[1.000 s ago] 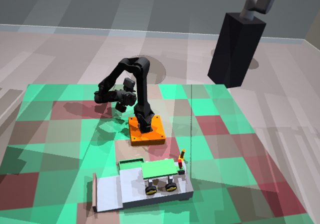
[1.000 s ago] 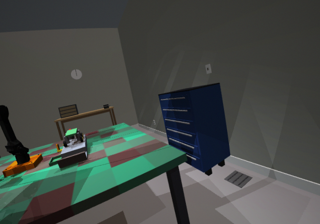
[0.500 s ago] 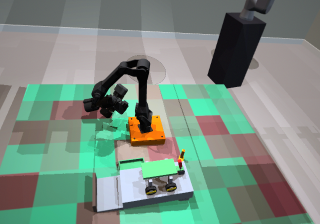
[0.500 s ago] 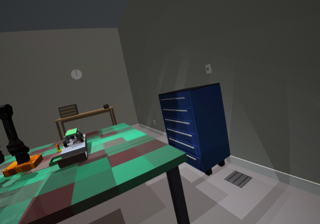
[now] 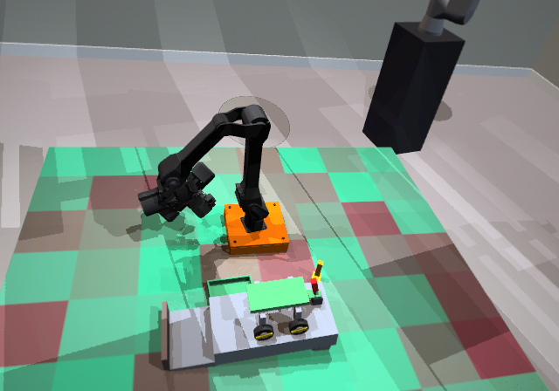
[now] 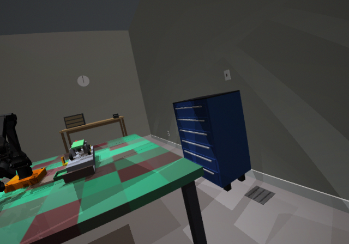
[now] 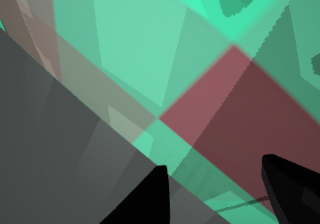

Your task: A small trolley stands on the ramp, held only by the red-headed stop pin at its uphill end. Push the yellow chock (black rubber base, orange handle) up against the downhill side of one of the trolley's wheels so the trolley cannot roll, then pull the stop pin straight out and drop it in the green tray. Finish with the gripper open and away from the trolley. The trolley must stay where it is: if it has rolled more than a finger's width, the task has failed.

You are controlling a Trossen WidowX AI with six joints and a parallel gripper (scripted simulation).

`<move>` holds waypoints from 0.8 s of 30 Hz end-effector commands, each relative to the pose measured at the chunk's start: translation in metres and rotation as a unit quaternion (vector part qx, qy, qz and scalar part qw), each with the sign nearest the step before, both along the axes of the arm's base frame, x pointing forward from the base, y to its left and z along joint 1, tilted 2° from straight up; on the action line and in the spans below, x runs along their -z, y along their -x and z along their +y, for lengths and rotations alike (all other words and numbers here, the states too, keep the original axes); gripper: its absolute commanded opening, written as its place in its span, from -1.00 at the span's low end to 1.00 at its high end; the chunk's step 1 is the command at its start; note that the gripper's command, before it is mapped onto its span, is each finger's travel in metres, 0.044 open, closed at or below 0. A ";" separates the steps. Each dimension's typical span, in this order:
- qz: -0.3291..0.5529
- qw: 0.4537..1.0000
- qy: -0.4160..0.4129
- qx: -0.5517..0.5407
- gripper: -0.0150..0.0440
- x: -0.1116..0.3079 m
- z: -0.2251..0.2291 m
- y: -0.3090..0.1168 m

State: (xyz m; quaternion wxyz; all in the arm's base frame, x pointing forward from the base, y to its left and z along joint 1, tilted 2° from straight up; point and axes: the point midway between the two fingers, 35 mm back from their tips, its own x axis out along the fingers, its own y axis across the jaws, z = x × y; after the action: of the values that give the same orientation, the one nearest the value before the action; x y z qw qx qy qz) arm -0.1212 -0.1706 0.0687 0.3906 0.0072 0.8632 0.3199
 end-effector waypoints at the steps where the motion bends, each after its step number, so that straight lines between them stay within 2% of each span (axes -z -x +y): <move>1: -0.008 0.999 0.043 -0.015 0.15 -0.002 -0.014 -0.019; 13: -0.056 0.985 0.150 -0.061 0.15 -0.006 -0.041 -0.090; 24: -0.125 0.963 0.222 -0.092 0.15 -0.011 -0.043 -0.161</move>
State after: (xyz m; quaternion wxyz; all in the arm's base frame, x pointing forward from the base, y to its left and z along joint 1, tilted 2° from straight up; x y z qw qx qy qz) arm 0.0214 -0.2144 0.0766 0.4415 -0.1799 0.8623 0.1705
